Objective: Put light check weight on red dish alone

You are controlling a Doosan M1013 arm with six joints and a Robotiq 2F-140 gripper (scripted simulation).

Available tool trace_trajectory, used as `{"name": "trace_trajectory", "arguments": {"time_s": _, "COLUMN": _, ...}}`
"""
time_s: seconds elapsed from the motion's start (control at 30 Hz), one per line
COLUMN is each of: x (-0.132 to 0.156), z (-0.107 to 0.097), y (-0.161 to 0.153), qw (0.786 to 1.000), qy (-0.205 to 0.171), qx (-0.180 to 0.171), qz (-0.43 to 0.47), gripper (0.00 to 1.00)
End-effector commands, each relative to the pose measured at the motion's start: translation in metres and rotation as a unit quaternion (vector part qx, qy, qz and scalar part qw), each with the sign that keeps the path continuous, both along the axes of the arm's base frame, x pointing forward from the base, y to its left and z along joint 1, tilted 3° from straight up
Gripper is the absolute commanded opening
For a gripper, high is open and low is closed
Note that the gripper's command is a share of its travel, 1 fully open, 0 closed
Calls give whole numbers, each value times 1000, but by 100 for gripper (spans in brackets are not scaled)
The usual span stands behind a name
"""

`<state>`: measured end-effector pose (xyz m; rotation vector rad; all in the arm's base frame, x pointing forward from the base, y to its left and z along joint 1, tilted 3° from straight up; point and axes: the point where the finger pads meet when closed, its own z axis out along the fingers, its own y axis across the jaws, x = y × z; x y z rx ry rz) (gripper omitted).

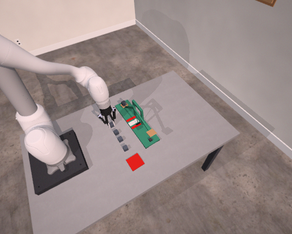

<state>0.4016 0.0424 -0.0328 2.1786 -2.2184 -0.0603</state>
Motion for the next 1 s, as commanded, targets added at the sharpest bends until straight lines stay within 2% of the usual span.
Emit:
{"name": "trace_trajectory", "arguments": {"time_s": 0.0, "x": 0, "z": 0, "y": 0, "qw": 1000, "qy": 0, "qx": 0, "qz": 0, "gripper": 24}}
{"name": "trace_trajectory", "arguments": {"time_s": 0.33, "x": 1, "z": 18, "y": 0, "qw": 1000, "qy": 0, "qx": 0, "qz": 0, "gripper": 24}}
{"name": "trace_trajectory", "arguments": {"time_s": 0.67, "x": 3, "z": 65, "y": 0, "qw": 1000, "qy": 0, "qx": 0, "qz": 0, "gripper": 24}}
{"name": "trace_trajectory", "arguments": {"time_s": 0.97, "x": 3, "z": 70, "y": 0, "qw": 1000, "qy": 0, "qx": 0, "qz": 0, "gripper": 24}}
